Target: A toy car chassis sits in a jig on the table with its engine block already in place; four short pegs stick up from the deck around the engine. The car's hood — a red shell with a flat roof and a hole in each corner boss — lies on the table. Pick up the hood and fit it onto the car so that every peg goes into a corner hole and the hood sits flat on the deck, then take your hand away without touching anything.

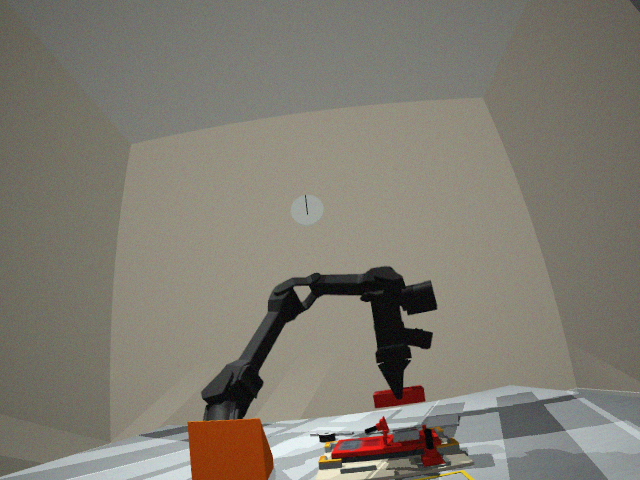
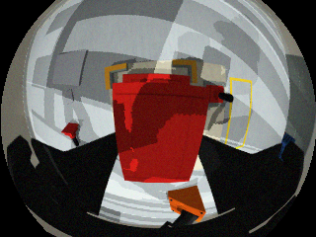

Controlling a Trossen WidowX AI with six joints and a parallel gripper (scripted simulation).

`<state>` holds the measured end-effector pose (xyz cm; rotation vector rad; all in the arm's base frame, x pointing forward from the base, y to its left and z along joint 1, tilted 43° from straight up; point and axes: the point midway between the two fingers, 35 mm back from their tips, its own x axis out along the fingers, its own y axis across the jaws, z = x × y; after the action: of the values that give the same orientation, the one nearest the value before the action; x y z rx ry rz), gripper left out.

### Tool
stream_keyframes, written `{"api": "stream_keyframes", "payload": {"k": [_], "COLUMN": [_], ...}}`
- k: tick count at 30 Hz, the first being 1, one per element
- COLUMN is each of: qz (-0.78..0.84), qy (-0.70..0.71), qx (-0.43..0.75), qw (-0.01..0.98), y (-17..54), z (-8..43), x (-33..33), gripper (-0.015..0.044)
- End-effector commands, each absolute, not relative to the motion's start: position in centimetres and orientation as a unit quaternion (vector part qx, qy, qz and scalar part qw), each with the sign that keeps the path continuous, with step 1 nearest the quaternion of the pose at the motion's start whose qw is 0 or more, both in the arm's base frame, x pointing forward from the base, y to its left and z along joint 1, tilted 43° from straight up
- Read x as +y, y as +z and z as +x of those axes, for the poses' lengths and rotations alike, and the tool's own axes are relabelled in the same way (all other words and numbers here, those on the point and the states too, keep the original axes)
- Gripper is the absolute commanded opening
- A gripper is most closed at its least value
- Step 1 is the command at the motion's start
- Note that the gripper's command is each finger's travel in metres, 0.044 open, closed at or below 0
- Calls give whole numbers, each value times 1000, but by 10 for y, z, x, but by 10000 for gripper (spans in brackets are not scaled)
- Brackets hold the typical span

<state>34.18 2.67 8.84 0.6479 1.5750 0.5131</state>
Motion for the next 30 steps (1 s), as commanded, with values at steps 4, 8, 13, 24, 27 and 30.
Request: {"api": "stream_keyframes", "payload": {"k": [4,8,13,24,27,30], "qz": [280,280,281,281,281,281], "qy": [229,229,230,230,230,230], "qx": [685,685,685,685,685,685], "qw": [632,632,632,632,632,632], "y": [81,68,54,54,54,55], "z": [342,341,340,342,342,342], "x": [35,47,61,62,62,62], "gripper": [0,0,0,0,0,0]}}
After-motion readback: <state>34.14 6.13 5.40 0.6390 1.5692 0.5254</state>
